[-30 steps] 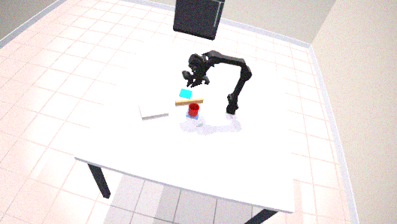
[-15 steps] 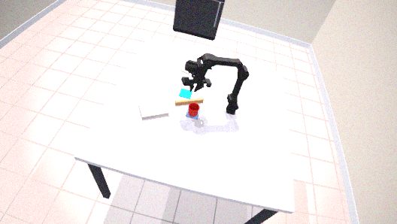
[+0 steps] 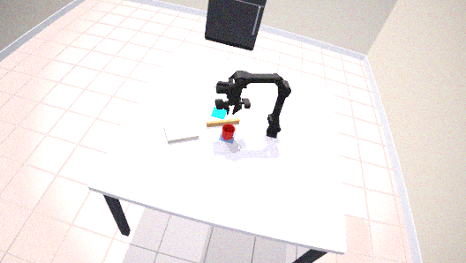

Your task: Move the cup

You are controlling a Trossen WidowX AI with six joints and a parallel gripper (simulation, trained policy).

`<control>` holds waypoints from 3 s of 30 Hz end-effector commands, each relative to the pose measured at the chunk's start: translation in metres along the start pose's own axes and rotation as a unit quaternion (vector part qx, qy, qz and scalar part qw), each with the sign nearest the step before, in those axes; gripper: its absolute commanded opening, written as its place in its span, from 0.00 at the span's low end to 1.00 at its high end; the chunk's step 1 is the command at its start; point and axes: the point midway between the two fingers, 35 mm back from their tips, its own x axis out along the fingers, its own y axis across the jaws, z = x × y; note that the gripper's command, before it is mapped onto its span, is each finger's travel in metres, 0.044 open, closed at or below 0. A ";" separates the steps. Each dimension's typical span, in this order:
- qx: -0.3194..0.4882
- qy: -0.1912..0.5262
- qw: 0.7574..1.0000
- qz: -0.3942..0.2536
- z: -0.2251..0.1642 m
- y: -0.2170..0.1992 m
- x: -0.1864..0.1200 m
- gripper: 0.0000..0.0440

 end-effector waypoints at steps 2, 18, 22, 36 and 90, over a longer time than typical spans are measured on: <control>0.010 -0.004 1.000 -0.029 0.000 -0.005 0.014 0.32; 0.023 -0.015 0.997 -0.078 -0.006 -0.017 0.050 0.37; 0.022 -0.018 0.996 -0.087 -0.007 -0.019 0.060 0.38; 0.006 -0.024 0.994 -0.111 -0.014 -0.027 0.096 0.41; 0.030 -0.028 0.999 -0.011 0.017 -0.016 0.063 0.01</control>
